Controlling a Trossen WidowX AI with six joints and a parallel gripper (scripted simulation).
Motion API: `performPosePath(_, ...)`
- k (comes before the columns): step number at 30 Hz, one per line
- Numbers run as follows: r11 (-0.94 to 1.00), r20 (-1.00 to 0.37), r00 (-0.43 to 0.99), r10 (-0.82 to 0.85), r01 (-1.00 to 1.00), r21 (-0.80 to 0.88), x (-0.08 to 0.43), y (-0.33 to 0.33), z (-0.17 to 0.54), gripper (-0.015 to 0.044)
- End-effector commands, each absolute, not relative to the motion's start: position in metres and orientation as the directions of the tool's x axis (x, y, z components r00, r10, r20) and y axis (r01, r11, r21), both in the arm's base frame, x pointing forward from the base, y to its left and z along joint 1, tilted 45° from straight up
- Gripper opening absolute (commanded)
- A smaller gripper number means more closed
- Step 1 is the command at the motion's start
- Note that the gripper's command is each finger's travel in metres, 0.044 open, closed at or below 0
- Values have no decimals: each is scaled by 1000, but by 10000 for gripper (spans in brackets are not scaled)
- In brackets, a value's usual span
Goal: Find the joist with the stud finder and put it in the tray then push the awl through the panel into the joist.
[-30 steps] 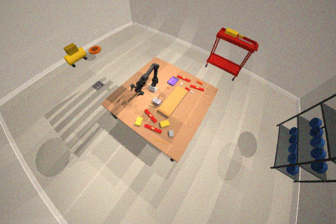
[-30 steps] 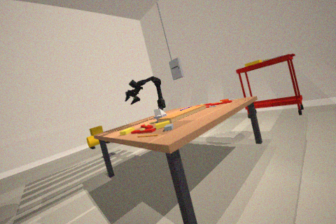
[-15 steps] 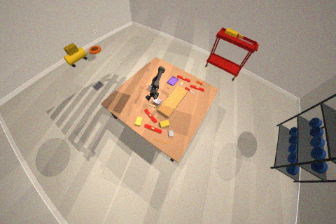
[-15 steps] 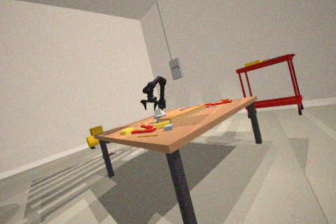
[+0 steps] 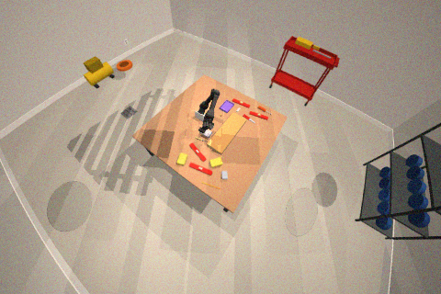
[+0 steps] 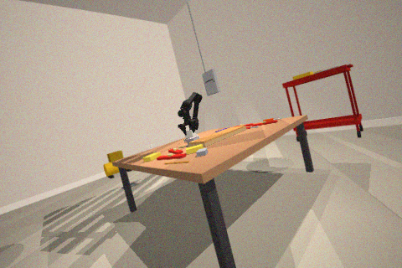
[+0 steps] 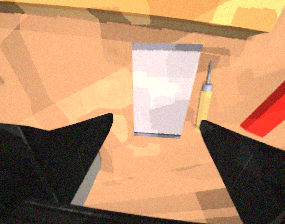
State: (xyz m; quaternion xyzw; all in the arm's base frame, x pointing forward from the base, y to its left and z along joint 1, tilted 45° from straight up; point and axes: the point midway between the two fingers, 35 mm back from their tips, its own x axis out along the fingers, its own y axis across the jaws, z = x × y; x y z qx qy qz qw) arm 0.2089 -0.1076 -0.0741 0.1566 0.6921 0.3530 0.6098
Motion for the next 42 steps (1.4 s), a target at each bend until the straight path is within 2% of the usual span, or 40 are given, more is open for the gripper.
performPosePath(1, 692, -727, -208, 655, -222, 687, 210, -105, -74, 440)
performPosePath(42, 691, -726, -207, 656, -223, 688, 211, -77, -114, 440)
